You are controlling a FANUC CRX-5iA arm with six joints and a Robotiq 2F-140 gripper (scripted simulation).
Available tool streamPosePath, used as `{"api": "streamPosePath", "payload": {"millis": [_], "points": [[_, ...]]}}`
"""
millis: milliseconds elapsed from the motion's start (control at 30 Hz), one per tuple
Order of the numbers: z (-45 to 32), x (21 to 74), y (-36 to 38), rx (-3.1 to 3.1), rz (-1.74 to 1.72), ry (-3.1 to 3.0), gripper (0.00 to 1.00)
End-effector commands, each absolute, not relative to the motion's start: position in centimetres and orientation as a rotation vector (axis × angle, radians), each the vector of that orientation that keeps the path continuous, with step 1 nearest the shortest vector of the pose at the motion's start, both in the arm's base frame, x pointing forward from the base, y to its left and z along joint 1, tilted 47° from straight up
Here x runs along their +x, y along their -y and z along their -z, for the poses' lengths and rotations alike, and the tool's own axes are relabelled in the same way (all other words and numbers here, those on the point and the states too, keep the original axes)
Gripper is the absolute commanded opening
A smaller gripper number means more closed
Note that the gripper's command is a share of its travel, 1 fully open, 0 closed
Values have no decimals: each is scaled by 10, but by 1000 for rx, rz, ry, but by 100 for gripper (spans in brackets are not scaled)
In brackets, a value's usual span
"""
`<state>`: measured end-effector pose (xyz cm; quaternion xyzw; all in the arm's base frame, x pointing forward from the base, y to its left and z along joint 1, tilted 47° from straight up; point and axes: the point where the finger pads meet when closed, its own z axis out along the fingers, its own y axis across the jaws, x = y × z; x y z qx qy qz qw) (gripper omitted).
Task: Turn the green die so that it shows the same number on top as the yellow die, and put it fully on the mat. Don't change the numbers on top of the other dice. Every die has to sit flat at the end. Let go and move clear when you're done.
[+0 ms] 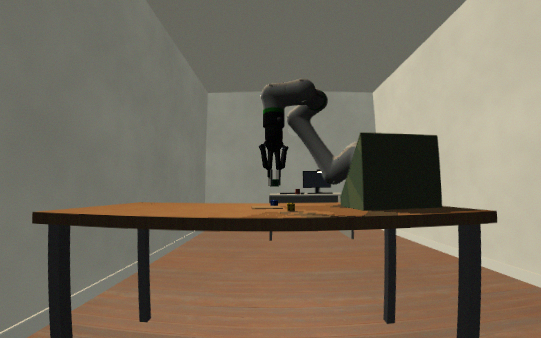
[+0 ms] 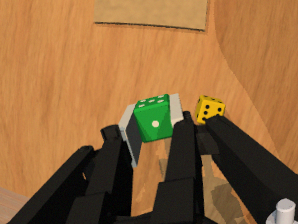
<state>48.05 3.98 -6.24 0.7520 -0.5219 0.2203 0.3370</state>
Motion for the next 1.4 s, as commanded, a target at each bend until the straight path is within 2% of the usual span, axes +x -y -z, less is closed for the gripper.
{"api": "streamPosePath", "payload": {"millis": [0, 533, 1367], "points": [[62, 481, -40, 1961, -575, 1360, 16], [45, 489, -23, 1726, -736, 1728, 16], [2, 505, 22, 924, -1065, 2465, 16]]}}
